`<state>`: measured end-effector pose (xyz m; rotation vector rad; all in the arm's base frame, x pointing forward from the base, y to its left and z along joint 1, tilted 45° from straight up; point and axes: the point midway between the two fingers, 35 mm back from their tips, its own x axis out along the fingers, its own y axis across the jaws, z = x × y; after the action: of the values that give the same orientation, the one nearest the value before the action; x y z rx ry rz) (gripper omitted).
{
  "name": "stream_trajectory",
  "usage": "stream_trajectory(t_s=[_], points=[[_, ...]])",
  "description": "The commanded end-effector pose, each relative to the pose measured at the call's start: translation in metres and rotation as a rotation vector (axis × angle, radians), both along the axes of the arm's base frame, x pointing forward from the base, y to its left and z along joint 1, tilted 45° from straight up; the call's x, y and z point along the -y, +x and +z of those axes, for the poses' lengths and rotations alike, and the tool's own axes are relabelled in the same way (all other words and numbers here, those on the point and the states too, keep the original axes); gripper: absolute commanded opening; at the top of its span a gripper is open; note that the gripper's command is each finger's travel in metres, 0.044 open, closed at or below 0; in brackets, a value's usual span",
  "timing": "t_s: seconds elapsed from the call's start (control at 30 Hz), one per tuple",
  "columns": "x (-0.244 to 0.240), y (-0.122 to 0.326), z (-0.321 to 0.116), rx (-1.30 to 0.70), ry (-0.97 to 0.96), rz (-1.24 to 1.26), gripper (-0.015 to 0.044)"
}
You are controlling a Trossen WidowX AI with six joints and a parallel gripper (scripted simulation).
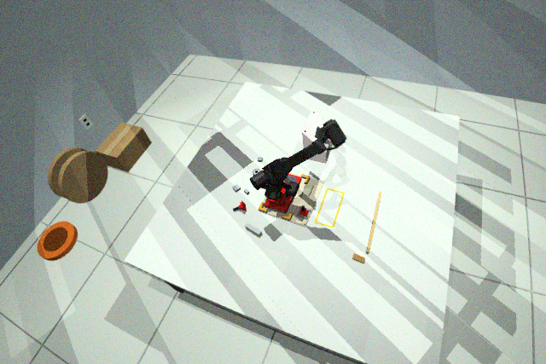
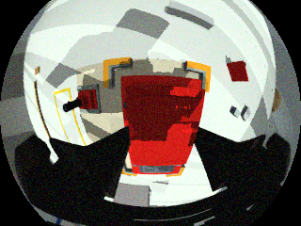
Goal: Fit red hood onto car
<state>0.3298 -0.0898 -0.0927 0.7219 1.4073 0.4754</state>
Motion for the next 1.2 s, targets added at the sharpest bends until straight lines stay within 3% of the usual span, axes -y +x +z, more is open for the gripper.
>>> stream_trajectory(t_s=[0.0, 0.77, 1.17], points=[[-0.0013, 0.0007, -0.0012, 0.001, 0.003, -0.005, 0.0000], [-0.0057, 0.0008, -0.0061, 0.000, 0.000, 0.000, 0.0000], [-0.0062, 0.0008, -0.0065, 0.000, 0.001, 0.000, 0.0315]])
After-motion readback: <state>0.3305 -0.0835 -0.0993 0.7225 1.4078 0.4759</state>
